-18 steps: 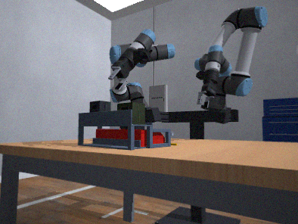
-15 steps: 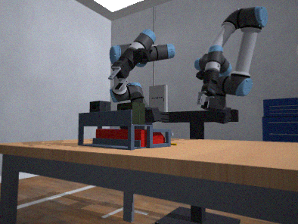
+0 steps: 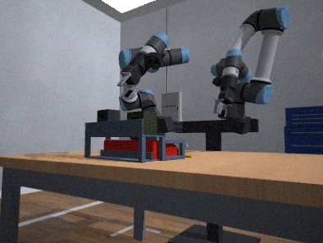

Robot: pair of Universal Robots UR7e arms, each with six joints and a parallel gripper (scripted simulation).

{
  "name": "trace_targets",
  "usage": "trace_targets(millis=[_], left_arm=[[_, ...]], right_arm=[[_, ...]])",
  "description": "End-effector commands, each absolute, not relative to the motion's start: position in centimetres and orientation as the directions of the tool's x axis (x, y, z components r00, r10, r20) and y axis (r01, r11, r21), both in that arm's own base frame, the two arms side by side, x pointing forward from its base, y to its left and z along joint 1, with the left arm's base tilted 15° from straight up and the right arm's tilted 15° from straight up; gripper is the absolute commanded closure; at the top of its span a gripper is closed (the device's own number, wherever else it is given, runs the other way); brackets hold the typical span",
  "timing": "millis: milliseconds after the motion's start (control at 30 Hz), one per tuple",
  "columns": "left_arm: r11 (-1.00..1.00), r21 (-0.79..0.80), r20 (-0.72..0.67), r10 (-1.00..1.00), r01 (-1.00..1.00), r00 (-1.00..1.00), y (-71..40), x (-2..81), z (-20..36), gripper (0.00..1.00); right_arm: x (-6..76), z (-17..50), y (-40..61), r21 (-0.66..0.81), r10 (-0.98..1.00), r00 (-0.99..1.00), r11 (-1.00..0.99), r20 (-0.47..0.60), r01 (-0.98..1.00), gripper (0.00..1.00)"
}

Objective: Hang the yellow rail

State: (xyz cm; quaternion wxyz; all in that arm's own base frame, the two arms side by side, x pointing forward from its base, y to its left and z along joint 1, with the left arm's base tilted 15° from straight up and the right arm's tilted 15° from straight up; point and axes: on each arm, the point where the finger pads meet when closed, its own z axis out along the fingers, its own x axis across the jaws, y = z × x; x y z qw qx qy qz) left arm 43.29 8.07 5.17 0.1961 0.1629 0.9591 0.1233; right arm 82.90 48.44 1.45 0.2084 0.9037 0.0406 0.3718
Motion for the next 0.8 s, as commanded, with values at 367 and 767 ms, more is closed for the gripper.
trace_targets(millis=[367,767], left_arm=[[0.917,0.301,-0.337,0.361,0.264,-0.870,8.1,43.3,5.2,0.00],[0.917,0.301,-0.337,0.361,0.264,-0.870,8.1,43.3,5.2,0.00]], right_arm=[[83.5,2.1,47.1,0.411,0.228,0.727,-0.908,0.648,-0.083,0.00],[85.5,3.7,41.5,0.435,0.227,0.756,-0.897,0.613,-0.084,0.00]])
